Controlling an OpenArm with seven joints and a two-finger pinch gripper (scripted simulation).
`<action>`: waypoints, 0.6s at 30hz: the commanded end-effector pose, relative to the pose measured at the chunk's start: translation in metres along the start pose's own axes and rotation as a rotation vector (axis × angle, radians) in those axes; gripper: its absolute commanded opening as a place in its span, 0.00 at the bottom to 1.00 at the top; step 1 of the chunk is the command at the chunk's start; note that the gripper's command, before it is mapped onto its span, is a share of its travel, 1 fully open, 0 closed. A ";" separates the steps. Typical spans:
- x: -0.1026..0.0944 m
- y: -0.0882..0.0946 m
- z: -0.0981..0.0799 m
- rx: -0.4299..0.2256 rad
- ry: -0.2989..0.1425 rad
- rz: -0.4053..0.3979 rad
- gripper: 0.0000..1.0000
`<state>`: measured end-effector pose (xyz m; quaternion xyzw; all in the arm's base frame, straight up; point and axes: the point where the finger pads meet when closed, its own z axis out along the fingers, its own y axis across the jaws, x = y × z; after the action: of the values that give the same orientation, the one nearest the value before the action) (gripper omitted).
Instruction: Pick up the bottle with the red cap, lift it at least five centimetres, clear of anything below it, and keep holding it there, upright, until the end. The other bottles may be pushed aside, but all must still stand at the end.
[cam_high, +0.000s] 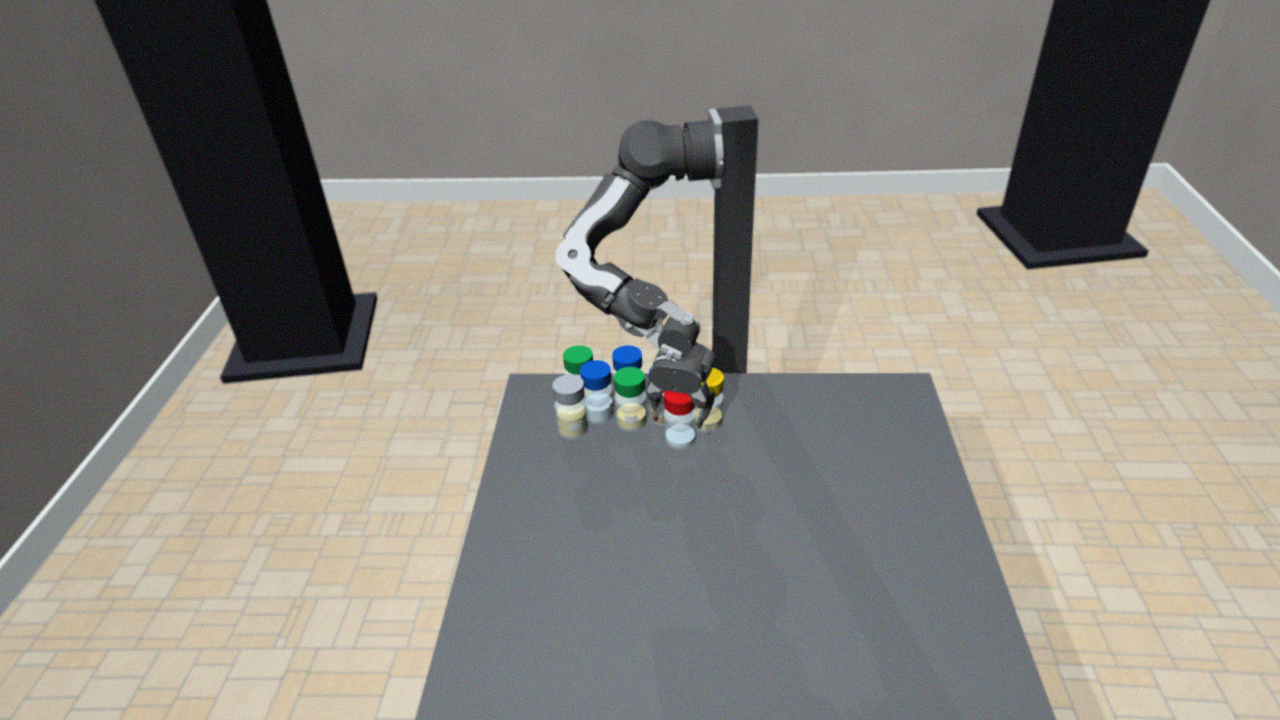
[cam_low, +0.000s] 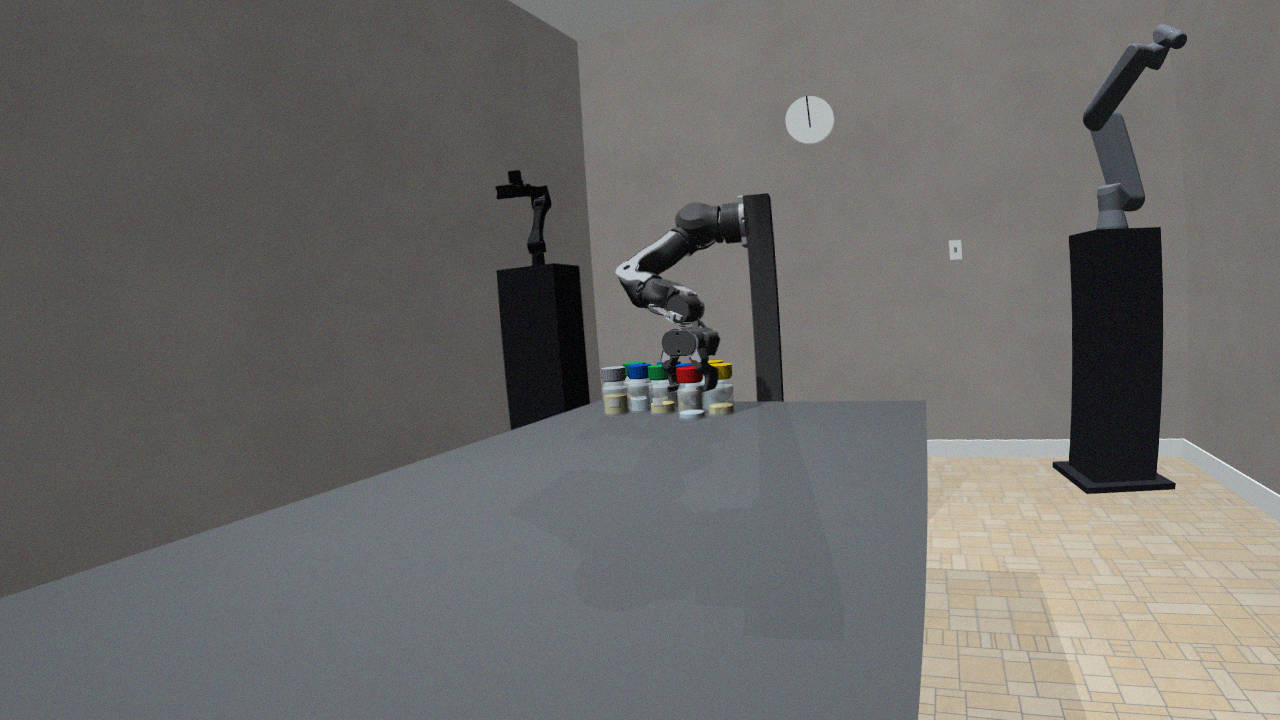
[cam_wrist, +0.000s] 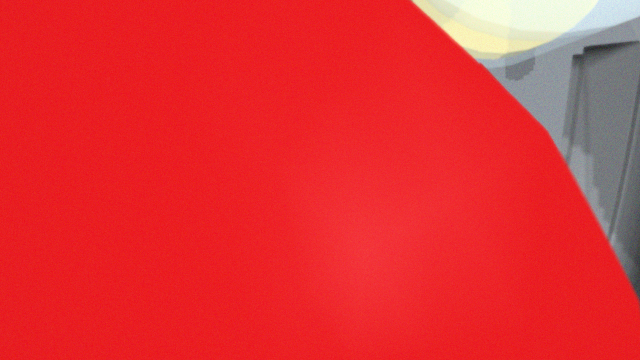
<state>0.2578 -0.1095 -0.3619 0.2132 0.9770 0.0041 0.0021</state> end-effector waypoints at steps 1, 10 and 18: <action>0.003 -0.003 0.002 0.015 0.006 0.000 0.45; 0.001 -0.001 0.000 0.004 0.001 0.000 0.45; 0.004 -0.004 0.003 0.020 0.009 -0.001 0.45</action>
<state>0.2566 -0.1102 -0.3627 0.2133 0.9770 0.0014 0.0007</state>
